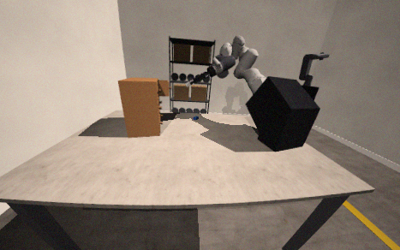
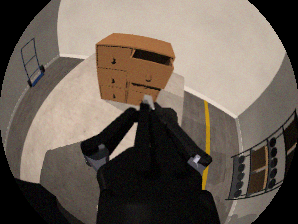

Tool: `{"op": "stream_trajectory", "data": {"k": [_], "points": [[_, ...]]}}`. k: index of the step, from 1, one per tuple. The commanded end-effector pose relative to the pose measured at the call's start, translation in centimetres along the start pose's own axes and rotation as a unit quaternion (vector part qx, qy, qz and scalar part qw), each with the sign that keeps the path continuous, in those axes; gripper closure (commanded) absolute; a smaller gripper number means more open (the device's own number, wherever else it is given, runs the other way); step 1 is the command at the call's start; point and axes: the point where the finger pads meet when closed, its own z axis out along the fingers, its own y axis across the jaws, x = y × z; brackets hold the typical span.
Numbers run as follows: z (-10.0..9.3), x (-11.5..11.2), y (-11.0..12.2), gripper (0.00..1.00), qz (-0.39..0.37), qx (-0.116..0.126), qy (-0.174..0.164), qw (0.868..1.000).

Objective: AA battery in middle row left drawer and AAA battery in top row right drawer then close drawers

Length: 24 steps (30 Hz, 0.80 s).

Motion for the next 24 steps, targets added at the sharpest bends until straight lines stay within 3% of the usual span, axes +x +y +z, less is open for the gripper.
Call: {"op": "stream_trajectory", "data": {"k": [1,11,24], "points": [[0.0,0.0,-0.1,1.0,0.003,0.0,0.001,1.0],[0.6,0.1,-0.1,1.0,0.003,0.0,0.001,1.0],[4.1,1.0,-0.1,1.0,0.003,0.0,0.001,1.0]]}}
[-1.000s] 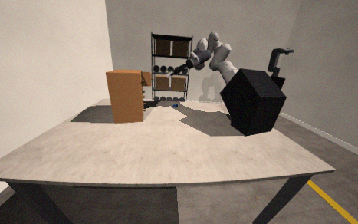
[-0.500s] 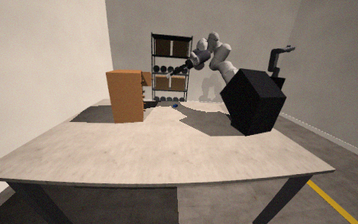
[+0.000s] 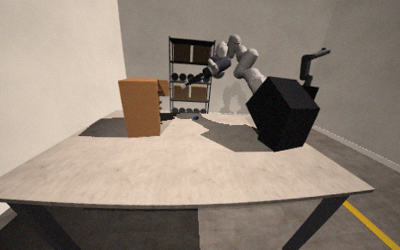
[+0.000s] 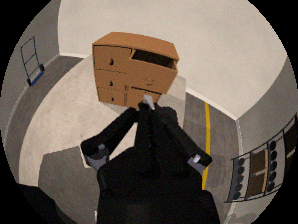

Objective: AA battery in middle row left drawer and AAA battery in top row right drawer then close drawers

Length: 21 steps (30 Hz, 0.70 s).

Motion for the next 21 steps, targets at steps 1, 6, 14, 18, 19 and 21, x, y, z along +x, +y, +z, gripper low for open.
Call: {"op": "stream_trajectory", "data": {"k": [1,6,14,18,19,21], "points": [[0.6,0.3,0.1,1.0,0.01,-0.002,0.003,1.0],[2.1,0.6,0.1,1.0,0.01,-0.002,0.003,1.0],[3.1,0.9,0.1,1.0,0.01,-0.002,0.003,1.0],[3.1,0.9,0.1,1.0,0.01,-0.002,0.003,1.0],[3.1,0.9,0.1,1.0,0.01,-0.002,0.003,1.0],[3.1,0.9,0.1,1.0,0.01,-0.002,0.003,1.0]]}}
